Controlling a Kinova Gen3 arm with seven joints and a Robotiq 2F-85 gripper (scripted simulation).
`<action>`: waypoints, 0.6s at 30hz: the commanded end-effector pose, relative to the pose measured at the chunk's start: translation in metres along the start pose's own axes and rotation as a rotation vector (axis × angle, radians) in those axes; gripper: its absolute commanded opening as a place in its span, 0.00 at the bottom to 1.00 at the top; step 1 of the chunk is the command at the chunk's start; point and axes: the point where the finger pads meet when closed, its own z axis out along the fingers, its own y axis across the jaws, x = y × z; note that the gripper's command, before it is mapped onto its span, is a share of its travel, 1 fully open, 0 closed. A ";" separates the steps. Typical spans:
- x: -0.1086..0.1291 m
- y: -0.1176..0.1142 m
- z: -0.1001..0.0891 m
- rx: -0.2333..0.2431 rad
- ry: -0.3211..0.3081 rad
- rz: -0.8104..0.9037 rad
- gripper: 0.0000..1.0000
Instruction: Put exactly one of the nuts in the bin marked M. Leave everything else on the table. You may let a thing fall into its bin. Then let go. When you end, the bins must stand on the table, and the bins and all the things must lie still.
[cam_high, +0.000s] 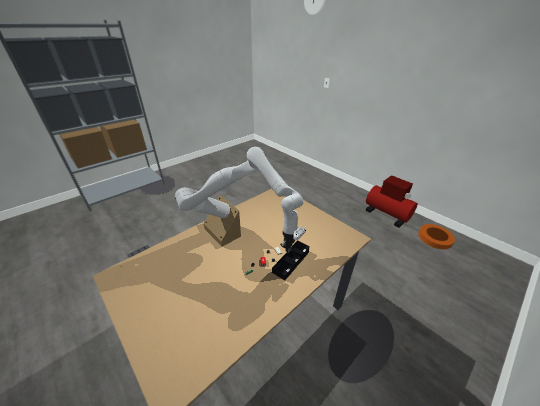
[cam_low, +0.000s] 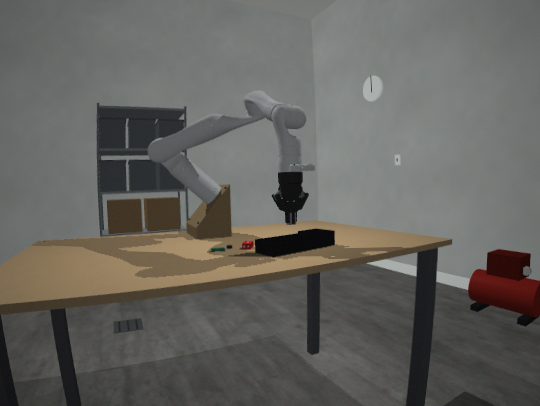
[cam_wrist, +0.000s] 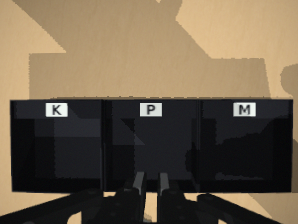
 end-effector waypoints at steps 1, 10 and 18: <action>0.002 -0.001 -0.007 0.001 0.008 0.000 0.09; -0.002 -0.040 -0.003 0.005 0.000 0.002 0.09; -0.004 -0.074 -0.003 0.002 -0.001 0.001 0.09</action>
